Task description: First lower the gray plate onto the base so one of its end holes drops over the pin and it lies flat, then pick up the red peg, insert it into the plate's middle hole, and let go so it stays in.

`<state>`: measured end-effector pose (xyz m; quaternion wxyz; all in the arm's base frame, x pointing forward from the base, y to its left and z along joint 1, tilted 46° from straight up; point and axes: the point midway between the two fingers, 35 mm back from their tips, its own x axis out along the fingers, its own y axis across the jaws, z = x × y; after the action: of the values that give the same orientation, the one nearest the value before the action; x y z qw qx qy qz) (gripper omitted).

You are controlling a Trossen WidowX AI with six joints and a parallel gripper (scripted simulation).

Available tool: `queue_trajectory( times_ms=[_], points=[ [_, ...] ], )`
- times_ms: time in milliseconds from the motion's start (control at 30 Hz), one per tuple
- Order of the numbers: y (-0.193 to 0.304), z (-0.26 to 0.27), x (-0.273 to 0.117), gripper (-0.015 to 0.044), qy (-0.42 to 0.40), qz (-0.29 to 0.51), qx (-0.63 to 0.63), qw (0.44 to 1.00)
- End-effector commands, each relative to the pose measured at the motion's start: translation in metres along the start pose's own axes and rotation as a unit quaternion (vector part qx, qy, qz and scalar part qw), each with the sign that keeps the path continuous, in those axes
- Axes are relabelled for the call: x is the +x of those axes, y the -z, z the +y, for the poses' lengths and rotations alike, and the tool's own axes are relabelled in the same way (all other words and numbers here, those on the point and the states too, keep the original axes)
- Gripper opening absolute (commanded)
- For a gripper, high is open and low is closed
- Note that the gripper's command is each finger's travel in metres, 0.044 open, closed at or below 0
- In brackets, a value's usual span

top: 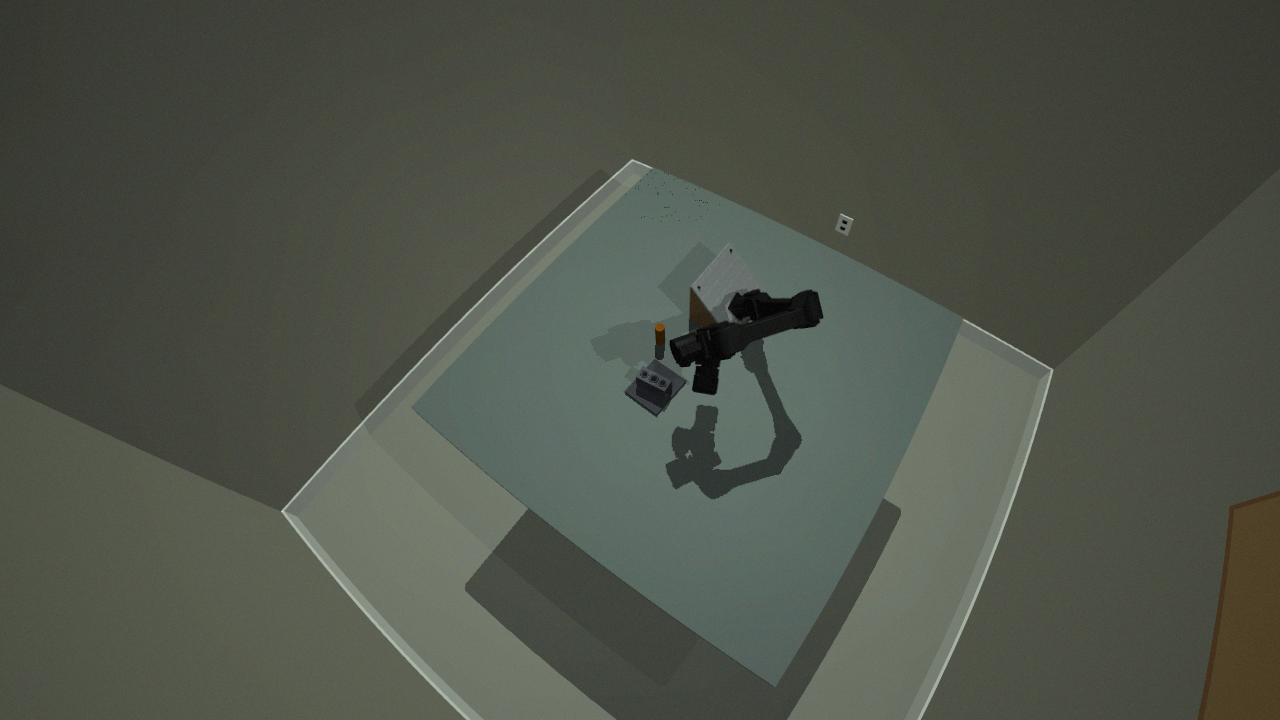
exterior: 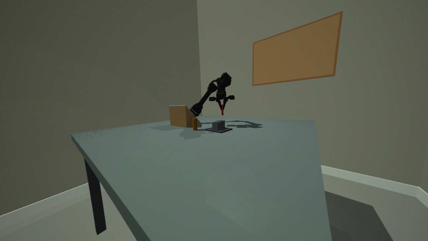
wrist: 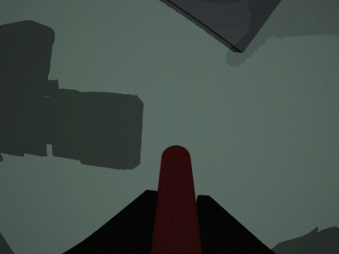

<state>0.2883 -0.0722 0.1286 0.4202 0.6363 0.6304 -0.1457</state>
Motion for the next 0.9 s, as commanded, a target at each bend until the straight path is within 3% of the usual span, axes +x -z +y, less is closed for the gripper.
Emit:
queue_trajectory(
  times_ms=[0,867],
  points=[
    [-0.013,0.001,0.000,0.0000,0.003,0.000,-0.004,1.000],
    [-0.093,0.005,0.005,0.0000,0.011,0.009,-0.004,1.000]
  ],
)
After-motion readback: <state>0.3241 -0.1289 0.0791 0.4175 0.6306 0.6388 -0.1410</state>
